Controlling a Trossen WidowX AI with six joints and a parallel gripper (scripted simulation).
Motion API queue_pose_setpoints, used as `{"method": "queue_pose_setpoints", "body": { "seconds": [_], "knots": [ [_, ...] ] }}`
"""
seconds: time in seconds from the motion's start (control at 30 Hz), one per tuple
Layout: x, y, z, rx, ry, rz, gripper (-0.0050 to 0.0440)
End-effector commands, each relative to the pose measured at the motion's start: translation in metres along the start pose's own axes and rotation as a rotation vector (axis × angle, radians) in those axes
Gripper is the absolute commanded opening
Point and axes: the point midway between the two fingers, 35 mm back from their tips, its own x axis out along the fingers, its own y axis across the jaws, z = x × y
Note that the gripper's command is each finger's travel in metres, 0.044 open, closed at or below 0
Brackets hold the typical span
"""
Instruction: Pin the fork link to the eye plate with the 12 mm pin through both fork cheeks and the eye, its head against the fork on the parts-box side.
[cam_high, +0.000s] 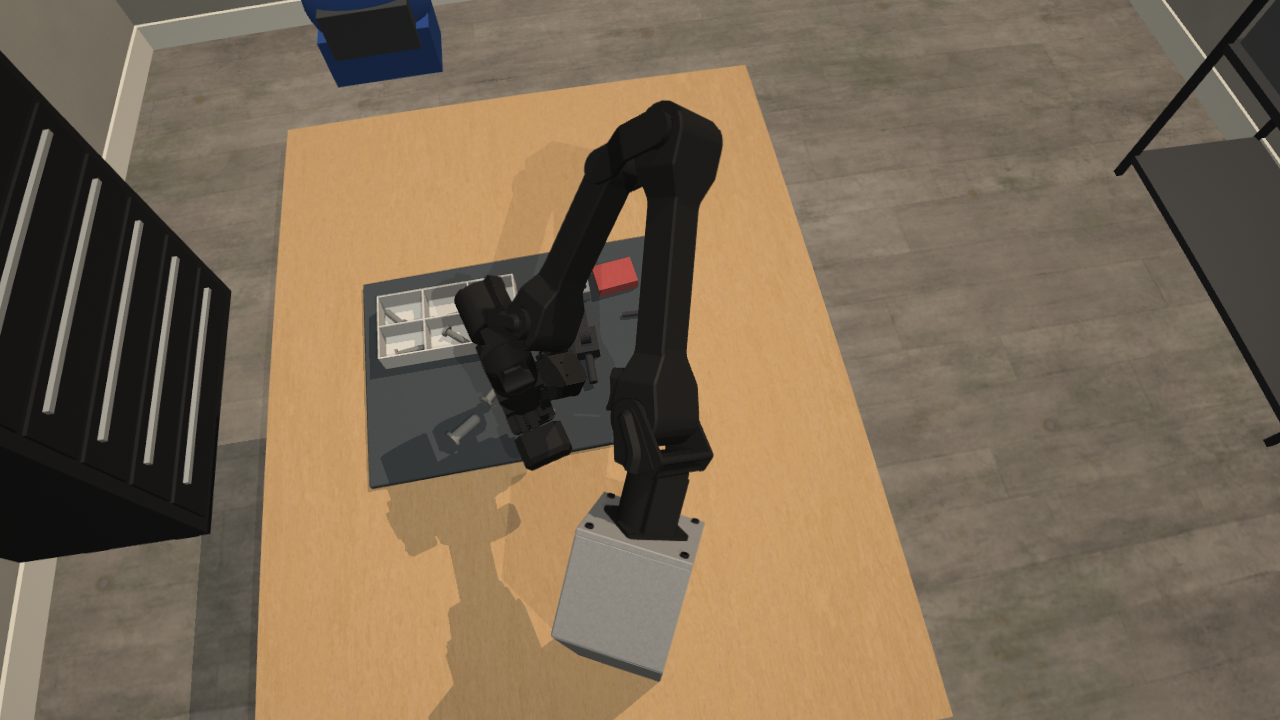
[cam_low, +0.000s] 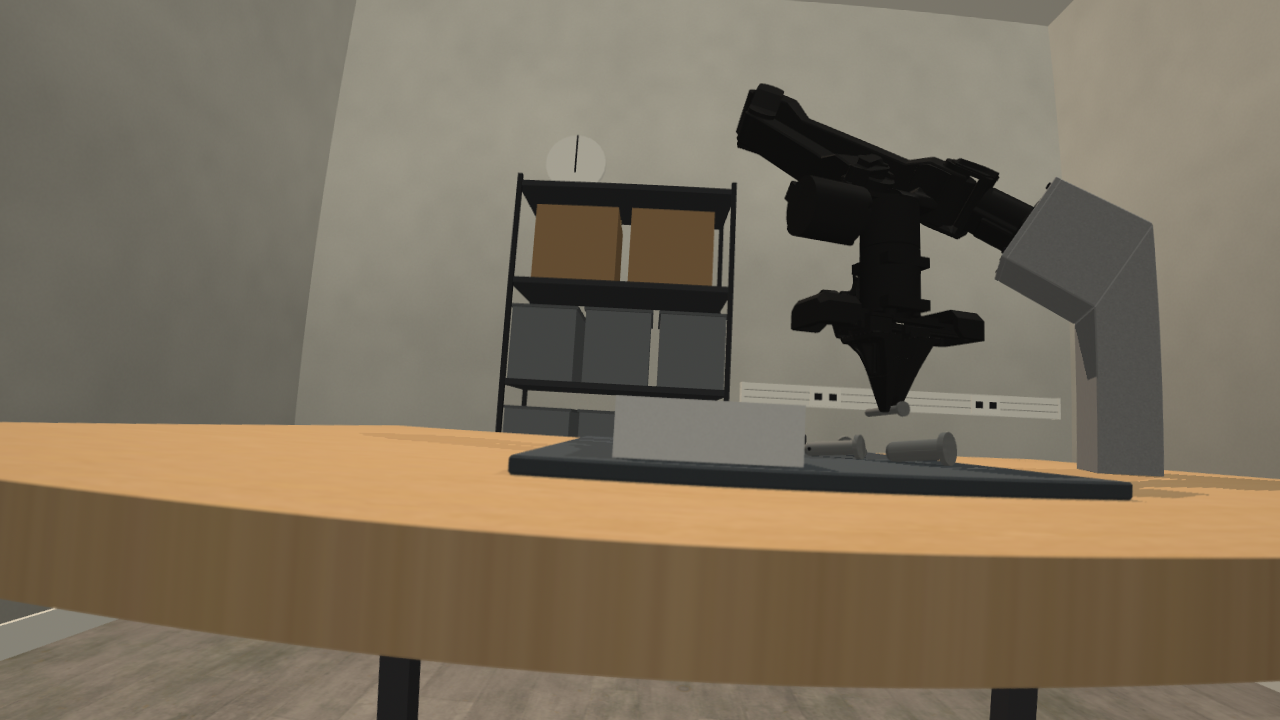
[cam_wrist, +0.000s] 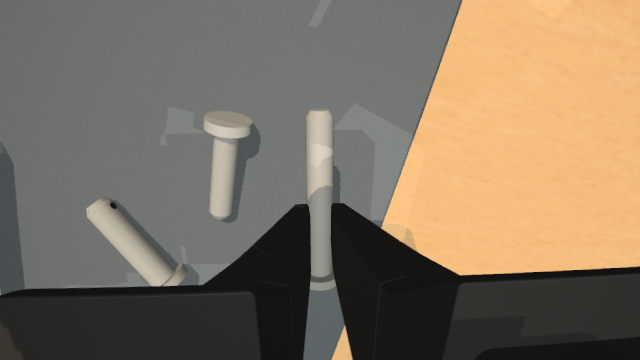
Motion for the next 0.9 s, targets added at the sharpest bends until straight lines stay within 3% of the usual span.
{"method": "queue_pose_setpoints", "body": {
  "seconds": [0.0, 0.87],
  "knots": [
    [0.003, 0.0, 0.0, 0.001, 0.002, 0.0, -0.005],
    [0.031, 0.001, 0.0, 0.003, 0.001, 0.002, -0.005]
  ]
}}
